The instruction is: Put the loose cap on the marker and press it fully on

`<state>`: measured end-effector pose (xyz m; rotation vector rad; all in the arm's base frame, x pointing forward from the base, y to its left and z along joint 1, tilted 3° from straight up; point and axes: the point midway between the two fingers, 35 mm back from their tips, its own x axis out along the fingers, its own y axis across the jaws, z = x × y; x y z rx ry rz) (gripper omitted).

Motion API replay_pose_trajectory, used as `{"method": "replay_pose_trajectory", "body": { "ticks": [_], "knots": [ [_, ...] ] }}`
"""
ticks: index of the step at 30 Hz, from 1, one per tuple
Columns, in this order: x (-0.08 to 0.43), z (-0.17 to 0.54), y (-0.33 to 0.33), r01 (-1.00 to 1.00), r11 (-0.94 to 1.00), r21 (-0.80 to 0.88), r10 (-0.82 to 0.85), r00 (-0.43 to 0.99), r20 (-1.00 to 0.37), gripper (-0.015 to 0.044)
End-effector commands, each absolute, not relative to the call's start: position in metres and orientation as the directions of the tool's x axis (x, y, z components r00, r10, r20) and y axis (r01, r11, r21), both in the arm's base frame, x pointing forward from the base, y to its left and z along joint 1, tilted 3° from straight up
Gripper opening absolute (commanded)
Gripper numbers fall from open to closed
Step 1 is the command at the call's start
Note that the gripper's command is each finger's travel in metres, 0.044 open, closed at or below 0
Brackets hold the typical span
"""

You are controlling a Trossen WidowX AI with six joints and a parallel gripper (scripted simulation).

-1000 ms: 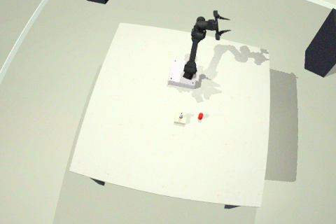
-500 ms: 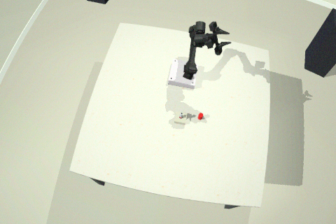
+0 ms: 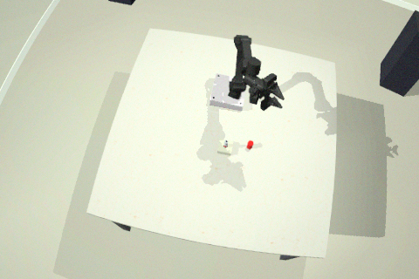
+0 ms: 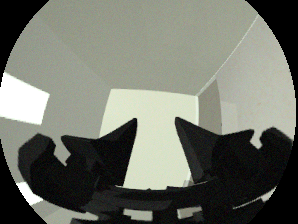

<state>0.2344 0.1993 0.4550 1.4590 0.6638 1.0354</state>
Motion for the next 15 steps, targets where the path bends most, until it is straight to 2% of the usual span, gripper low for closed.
{"method": "replay_pose_trajectory", "body": {
  "ticks": [1, 8, 15],
  "knots": [
    [0.281, 0.394, 0.216, -0.044, 0.059, 0.997, 0.836, 0.549, -0.025, 0.0249],
    [0.311, 0.298, 0.226, 0.116, 0.413, 0.903, 0.732, 0.548, -0.405, 0.0249],
    [0.304, 0.2, 0.218, 0.19, 0.766, 0.615, 0.517, 0.386, -0.764, 0.0249]
  ]
}}
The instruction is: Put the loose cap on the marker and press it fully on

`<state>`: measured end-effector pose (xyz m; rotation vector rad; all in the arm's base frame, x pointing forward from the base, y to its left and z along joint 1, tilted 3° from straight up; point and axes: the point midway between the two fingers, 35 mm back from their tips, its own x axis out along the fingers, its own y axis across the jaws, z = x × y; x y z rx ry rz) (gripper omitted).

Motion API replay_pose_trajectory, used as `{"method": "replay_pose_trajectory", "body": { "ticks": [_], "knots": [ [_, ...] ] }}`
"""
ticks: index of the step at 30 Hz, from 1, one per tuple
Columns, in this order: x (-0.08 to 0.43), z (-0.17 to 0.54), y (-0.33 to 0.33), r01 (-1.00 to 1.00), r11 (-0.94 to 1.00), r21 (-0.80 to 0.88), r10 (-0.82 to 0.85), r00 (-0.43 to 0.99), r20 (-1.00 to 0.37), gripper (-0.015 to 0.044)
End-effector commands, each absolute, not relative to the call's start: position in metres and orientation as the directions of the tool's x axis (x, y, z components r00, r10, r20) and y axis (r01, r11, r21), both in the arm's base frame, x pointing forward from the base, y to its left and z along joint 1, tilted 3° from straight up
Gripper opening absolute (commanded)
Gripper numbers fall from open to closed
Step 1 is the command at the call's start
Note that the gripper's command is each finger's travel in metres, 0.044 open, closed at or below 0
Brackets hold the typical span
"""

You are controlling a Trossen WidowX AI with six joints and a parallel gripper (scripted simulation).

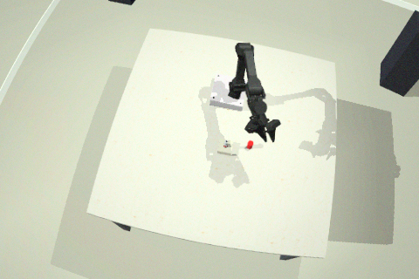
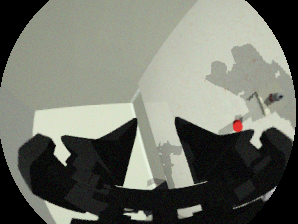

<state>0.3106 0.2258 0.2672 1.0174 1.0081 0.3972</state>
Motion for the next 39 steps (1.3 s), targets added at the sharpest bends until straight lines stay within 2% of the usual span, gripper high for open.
{"method": "replay_pose_trajectory", "body": {
  "ticks": [1, 5, 9, 21, 25, 39],
  "knots": [
    [0.299, 0.187, 0.214, 0.186, 0.808, 0.56, 0.477, 0.352, -0.805, 0.0249],
    [0.276, 0.142, 0.196, 0.122, 0.941, 0.315, 0.289, 0.19, -0.938, 0.0249],
    [0.25, 0.112, 0.175, -0.01, 0.996, 0.086, 0.086, 0.022, -0.996, 0.0249],
    [0.255, 0.11, 0.173, -0.024, 0.997, 0.069, 0.069, 0.009, -0.998, 0.0249],
    [0.255, 0.078, 0.176, -0.024, 0.997, 0.069, 0.069, 0.009, -0.998, 0.0249],
    [0.257, 0.056, 0.177, -0.024, 0.997, 0.069, 0.069, 0.009, -0.998, 0.0249]
  ]
}}
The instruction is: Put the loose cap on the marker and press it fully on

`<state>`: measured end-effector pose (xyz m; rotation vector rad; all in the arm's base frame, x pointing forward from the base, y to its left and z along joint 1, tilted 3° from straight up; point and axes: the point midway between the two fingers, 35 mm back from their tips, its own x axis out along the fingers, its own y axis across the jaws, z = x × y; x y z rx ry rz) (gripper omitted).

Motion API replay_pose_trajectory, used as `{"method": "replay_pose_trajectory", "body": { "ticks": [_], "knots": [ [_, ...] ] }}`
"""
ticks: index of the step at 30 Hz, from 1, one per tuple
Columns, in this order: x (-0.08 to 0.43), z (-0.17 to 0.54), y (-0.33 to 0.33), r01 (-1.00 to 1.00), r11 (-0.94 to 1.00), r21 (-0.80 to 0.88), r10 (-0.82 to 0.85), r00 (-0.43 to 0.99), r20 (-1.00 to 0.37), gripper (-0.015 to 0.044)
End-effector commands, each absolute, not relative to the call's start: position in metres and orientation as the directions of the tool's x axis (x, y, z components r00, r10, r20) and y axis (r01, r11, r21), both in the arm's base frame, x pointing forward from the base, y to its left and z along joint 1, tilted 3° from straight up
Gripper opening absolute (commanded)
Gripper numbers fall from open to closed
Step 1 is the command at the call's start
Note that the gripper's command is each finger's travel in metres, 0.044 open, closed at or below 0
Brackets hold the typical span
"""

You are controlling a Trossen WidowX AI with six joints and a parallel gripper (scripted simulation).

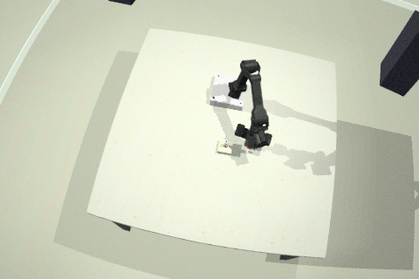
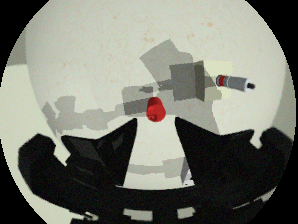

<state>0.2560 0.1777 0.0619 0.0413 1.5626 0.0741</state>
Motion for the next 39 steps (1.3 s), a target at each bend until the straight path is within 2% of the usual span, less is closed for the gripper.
{"method": "replay_pose_trajectory", "body": {
  "ticks": [1, 32, 36, 39],
  "knots": [
    [0.257, 0.055, 0.178, -0.024, 0.997, 0.069, 0.069, 0.009, -0.998, 0.0249],
    [0.257, 0.008, 0.181, -0.024, 0.997, 0.069, 0.069, 0.009, -0.998, 0.0249],
    [0.257, 0.008, 0.181, -0.024, 0.997, 0.069, 0.069, 0.009, -0.998, 0.0144],
    [0.257, 0.008, 0.181, -0.024, 0.997, 0.069, 0.069, 0.009, -0.998, 0.0124]
  ]
}}
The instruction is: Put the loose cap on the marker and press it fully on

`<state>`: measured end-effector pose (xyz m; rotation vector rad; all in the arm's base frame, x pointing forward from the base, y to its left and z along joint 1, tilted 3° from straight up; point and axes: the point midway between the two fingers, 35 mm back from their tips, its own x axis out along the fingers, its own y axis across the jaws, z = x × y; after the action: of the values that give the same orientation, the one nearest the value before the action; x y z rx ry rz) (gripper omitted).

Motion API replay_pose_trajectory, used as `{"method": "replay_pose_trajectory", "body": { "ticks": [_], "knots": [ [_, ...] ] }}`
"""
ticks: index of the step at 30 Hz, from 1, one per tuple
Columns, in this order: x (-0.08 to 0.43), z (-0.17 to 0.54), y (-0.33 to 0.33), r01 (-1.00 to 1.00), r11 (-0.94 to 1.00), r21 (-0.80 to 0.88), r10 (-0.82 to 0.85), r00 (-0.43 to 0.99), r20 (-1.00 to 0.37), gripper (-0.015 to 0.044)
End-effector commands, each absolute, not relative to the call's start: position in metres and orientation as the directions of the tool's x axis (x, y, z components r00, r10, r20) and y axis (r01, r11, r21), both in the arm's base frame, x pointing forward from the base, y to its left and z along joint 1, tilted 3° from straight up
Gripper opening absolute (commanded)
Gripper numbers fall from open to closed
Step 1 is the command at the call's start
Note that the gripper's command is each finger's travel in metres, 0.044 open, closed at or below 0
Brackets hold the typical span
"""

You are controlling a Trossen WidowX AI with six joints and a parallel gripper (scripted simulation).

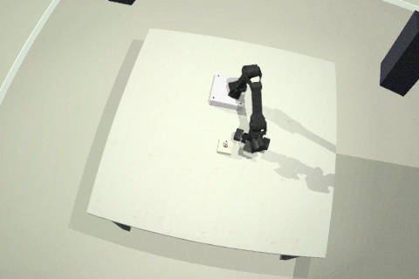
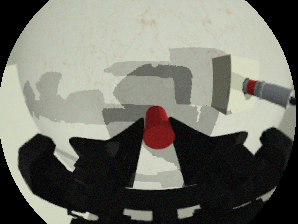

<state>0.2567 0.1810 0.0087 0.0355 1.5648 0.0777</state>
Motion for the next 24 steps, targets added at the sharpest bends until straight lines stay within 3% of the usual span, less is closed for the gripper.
{"method": "replay_pose_trajectory", "body": {
  "ticks": [1, 6, 9, 24],
  "knots": [
    [0.257, 0.008, 0.181, -0.024, 0.997, 0.069, 0.069, 0.009, -0.998, 0.0117],
    [0.258, 0.008, 0.181, -0.024, 0.997, 0.069, 0.069, 0.009, -0.998, 0.0084],
    [0.258, 0.013, 0.181, -0.024, 0.997, 0.069, 0.069, 0.009, -0.998, 0.0005],
    [0.257, 0.066, 0.177, -0.024, 0.997, 0.069, 0.069, 0.009, -0.998, 0.0]
  ]
}}
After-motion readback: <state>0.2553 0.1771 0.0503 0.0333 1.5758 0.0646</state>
